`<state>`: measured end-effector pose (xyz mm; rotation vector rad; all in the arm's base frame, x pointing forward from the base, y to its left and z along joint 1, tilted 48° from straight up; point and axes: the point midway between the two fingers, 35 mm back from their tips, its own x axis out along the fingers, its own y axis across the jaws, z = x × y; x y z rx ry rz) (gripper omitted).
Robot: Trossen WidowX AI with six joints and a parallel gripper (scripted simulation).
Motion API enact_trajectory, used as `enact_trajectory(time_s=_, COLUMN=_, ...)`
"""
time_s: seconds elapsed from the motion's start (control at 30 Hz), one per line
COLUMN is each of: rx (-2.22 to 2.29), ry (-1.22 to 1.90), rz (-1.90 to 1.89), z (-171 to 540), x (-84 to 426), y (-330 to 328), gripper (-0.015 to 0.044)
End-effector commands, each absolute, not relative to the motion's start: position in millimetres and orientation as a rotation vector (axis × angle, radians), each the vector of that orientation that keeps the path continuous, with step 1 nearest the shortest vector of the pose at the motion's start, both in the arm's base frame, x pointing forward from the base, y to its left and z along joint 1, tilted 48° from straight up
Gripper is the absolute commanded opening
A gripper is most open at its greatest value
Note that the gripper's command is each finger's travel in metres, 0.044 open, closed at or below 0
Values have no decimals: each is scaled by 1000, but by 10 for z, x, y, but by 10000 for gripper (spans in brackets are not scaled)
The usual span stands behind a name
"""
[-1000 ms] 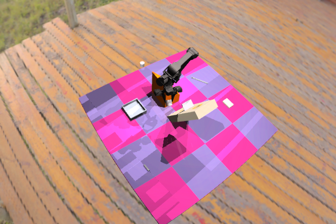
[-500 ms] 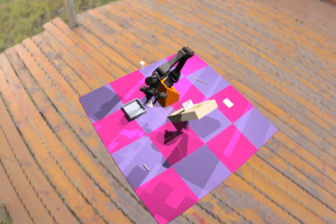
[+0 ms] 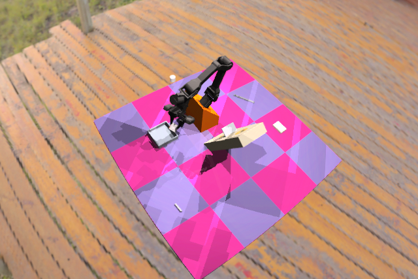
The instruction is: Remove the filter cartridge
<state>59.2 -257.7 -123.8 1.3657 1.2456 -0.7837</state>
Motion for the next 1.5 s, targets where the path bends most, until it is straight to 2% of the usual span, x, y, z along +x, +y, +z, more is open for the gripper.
enact_trajectory(time_s=0.0, rx=1416, ry=1267, rz=-880, z=-1473, x=315, y=-2427, gripper=0)
enact_trajectory(time_s=0.57, rx=1585, ry=1338, rz=-1297, z=-2171, x=-598, y=-1554, gripper=0)
enact_trajectory(time_s=1.47, rx=1593, ry=1342, rz=-1313, z=-2669, x=-547, y=-1008, gripper=0)
